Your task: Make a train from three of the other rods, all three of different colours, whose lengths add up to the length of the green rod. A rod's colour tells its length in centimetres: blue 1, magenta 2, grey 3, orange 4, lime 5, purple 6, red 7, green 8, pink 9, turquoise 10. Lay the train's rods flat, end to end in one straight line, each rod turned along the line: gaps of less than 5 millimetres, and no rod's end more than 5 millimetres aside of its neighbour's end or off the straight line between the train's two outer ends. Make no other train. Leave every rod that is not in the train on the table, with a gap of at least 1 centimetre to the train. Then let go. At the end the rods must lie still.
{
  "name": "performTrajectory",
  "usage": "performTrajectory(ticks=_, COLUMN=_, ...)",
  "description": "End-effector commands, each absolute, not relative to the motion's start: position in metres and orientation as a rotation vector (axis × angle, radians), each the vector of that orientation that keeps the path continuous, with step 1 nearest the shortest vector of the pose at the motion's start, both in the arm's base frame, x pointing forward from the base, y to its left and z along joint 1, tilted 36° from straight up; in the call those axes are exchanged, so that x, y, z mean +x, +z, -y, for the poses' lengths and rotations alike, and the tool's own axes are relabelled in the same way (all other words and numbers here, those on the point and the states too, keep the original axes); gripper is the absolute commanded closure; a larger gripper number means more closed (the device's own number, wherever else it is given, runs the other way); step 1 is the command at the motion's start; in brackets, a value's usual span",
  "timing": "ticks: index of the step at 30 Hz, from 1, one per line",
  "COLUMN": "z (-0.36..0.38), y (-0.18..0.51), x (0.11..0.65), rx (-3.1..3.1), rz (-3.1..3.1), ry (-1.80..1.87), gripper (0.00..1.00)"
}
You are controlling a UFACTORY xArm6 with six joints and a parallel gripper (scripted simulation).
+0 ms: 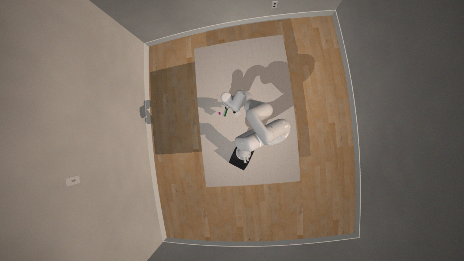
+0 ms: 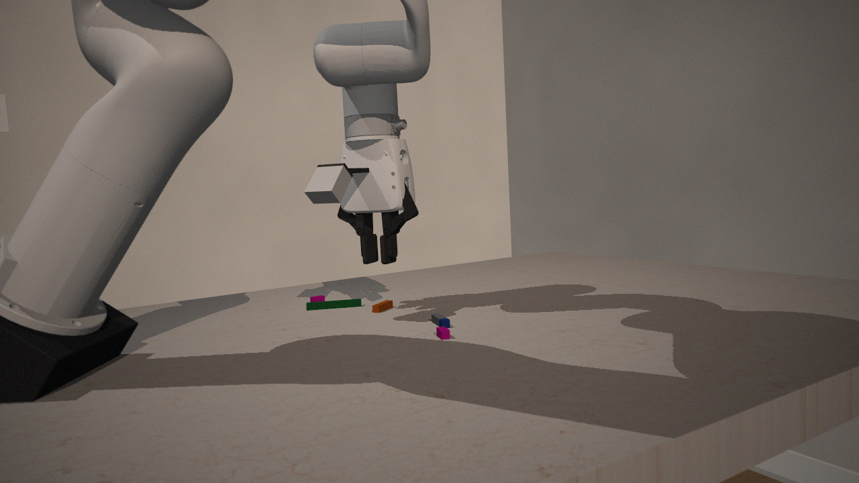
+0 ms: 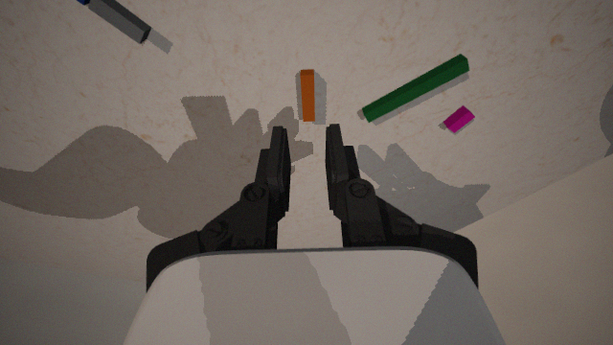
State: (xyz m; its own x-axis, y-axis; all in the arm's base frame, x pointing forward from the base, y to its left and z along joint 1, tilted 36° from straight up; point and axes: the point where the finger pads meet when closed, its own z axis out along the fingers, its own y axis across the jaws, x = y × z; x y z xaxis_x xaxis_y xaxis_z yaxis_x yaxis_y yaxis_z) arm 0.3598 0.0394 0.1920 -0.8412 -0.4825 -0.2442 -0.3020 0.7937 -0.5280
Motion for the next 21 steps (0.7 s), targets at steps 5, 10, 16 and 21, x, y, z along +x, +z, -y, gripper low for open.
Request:
performTrajectory(ticks=5, z=-0.0398, y=0.1927, x=0.3606, rx=-0.594, rz=-2.612, ry=-0.68, gripper=0.76)
performTrajectory(ticks=10, z=-0.0391, y=0.191, x=0.3616, rx=-0.593, rz=-2.612, ry=-0.68, gripper=0.76)
performTrajectory(ticks=16, z=-0.0374, y=0.1868, x=0.364, rx=-0.593, rz=-2.613, ry=-0.68, gripper=0.76)
performTrajectory(ticks=21, z=-0.0362, y=0.1839, x=0.3657, rx=-0.593, rz=-2.613, ry=-0.68, gripper=0.76)
